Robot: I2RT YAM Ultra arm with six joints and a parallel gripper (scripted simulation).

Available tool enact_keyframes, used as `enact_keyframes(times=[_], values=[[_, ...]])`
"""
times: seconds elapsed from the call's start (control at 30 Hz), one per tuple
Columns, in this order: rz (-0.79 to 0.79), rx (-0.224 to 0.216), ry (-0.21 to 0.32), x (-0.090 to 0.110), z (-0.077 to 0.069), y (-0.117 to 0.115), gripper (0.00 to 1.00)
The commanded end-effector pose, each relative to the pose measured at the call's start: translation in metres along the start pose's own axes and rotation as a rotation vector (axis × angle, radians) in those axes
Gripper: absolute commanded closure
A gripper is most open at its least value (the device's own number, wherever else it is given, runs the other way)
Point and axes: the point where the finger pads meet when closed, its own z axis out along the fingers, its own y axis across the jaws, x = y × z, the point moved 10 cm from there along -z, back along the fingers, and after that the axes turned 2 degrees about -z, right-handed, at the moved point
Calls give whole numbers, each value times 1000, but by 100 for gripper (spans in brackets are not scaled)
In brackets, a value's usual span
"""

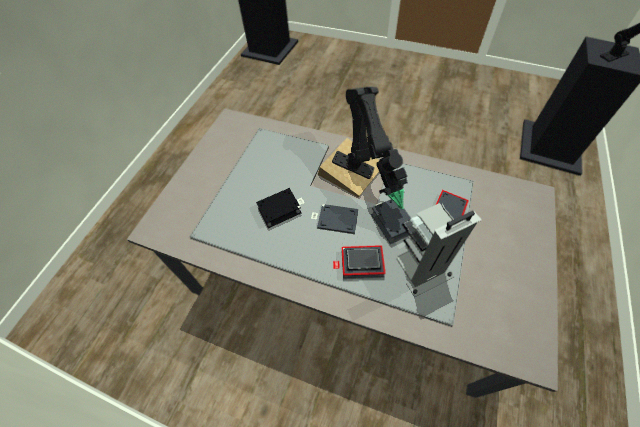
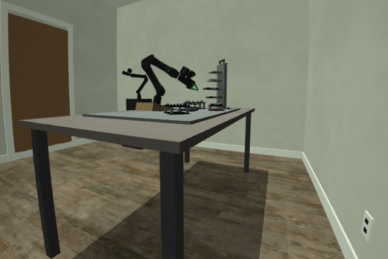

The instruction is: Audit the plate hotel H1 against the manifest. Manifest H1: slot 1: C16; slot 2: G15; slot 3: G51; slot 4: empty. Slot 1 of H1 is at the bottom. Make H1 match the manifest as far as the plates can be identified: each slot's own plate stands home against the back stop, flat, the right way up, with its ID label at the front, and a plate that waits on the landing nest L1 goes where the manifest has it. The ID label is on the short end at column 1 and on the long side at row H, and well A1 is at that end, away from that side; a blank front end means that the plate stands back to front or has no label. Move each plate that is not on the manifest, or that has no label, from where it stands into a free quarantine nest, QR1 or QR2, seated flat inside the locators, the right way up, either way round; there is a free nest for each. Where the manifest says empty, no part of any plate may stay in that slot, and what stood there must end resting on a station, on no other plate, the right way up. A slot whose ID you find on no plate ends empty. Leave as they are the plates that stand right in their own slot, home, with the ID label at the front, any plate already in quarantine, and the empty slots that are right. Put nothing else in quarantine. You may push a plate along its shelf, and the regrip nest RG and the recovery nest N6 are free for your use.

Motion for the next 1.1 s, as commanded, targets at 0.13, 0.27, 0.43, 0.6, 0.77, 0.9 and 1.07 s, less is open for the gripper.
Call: enact_keyframes(times=[0.13, 0.27, 0.43, 0.6, 0.77, 0.9, 1.07], values=[[-9, -4, -66, -22, 3, 3, 100], [-9, -4, -66, -23, 6, 3, 100], [-8, -3, -67, -25, 8, 2, 100], [-8, -3, -67, -26, 10, 2, 100], [-9, -4, -67, -28, 13, 3, 100], [-9, -5, -67, -29, 15, 3, 100], [-11, -3, -91, -35, 12, 3, 100]])
